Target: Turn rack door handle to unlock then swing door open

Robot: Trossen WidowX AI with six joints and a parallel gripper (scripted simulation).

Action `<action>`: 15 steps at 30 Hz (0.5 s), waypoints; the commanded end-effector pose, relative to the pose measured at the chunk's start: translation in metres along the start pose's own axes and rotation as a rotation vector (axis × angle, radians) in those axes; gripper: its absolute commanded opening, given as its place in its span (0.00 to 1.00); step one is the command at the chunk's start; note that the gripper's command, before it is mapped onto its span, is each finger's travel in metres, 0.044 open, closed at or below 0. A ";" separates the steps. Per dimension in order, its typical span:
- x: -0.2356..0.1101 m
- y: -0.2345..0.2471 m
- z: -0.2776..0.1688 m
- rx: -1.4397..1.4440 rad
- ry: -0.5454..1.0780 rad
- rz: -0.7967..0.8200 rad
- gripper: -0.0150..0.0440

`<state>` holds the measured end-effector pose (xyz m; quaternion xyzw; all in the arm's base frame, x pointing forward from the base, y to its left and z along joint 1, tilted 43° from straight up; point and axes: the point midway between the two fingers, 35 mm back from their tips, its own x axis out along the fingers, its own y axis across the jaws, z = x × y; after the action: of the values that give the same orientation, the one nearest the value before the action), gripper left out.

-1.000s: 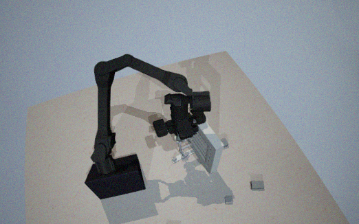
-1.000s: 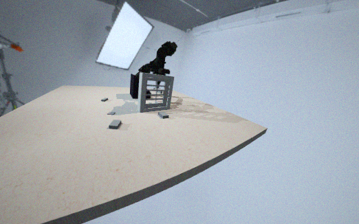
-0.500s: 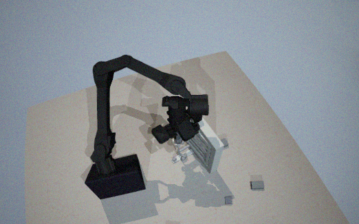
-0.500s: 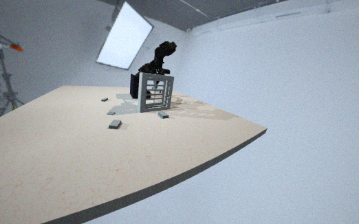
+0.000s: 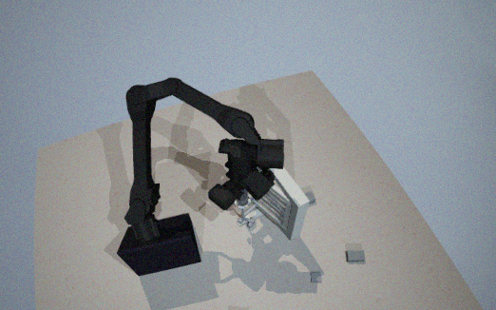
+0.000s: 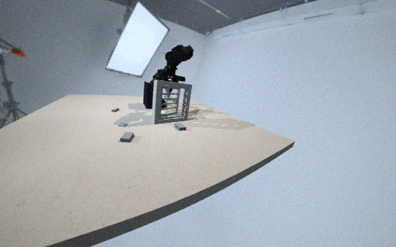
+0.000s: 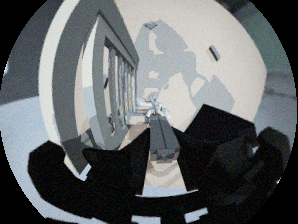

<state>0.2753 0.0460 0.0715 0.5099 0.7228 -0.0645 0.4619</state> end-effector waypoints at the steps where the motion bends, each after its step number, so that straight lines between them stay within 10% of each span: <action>1: 0.000 -0.004 0.003 -0.105 -0.006 0.007 0.30; 15: 0.000 -0.027 0.013 -0.311 -0.008 0.006 0.30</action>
<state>0.2622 0.0292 0.0569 0.4530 0.7242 0.0190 0.5196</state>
